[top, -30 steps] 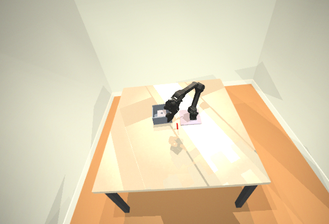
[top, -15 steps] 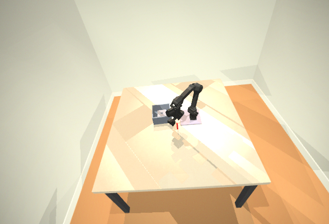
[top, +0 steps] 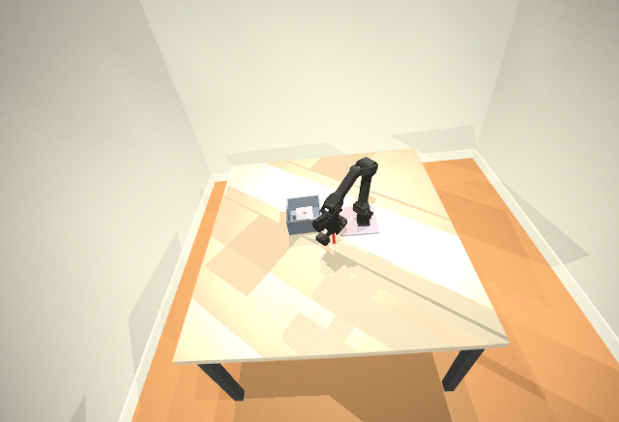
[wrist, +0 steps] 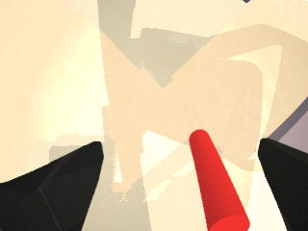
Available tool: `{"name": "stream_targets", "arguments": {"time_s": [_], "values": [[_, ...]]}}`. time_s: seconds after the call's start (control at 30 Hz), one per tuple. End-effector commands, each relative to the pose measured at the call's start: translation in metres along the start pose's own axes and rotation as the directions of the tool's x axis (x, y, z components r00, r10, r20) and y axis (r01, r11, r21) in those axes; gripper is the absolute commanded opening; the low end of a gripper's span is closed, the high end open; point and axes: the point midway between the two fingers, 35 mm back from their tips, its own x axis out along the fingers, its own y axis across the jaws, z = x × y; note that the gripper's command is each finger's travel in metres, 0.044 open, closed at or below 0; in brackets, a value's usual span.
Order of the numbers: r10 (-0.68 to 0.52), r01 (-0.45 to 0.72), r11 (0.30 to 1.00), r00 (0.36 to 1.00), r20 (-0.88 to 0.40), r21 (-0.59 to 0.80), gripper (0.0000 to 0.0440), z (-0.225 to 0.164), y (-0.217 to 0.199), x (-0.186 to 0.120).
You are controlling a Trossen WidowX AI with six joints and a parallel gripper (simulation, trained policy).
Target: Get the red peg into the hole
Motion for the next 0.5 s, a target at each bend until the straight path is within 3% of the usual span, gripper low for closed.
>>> {"name": "stream_targets", "arguments": {"time_s": [0.0,0.37,0.47], "values": [[-0.018,0.018,1.000,1.000,0.000,0.005,0.0359,-0.001,-0.003,0.011],[-0.099,0.099,0.995,0.995,-0.023,0.031,0.0071,-0.001,-0.011,0.026],[-0.119,0.120,0.992,0.993,-0.024,0.033,0.0013,-0.001,-0.012,0.028]]}}
